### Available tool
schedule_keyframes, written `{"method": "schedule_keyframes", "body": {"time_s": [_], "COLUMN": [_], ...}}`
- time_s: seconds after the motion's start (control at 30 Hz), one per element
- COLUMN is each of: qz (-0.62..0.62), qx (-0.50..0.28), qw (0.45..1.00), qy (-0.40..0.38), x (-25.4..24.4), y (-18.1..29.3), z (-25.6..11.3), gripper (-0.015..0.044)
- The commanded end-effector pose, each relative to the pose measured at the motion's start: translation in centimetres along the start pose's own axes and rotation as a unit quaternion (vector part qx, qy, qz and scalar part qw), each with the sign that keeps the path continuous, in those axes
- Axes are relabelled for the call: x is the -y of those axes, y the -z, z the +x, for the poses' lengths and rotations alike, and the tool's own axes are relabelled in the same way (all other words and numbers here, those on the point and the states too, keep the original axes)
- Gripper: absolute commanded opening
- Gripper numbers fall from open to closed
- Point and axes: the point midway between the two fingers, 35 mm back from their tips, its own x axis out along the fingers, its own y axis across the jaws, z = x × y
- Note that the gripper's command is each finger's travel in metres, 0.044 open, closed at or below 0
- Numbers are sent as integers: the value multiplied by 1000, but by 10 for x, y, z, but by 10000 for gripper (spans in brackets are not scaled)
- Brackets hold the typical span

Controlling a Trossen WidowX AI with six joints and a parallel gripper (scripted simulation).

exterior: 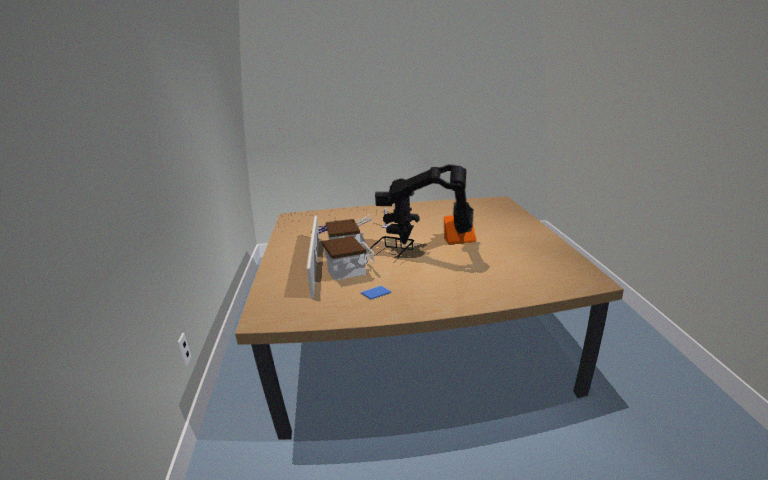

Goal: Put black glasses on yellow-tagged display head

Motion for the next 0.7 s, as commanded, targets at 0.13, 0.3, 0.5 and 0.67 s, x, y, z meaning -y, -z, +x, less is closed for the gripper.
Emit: {"method": "schedule_keyframes", "body": {"time_s": [0.13,0.3,0.5,0.67], "qz": [-1,0,0,2], "qx": [5,5,3,3], "qw": [1000,1000,1000,1000], "qy": [2,2,0,-1], "x": [-1,-2,-4,-7], "y": [-5,-6,-5,-4], "z": [-31,-57,-85,-95], "gripper": [0,0,0,0]}}
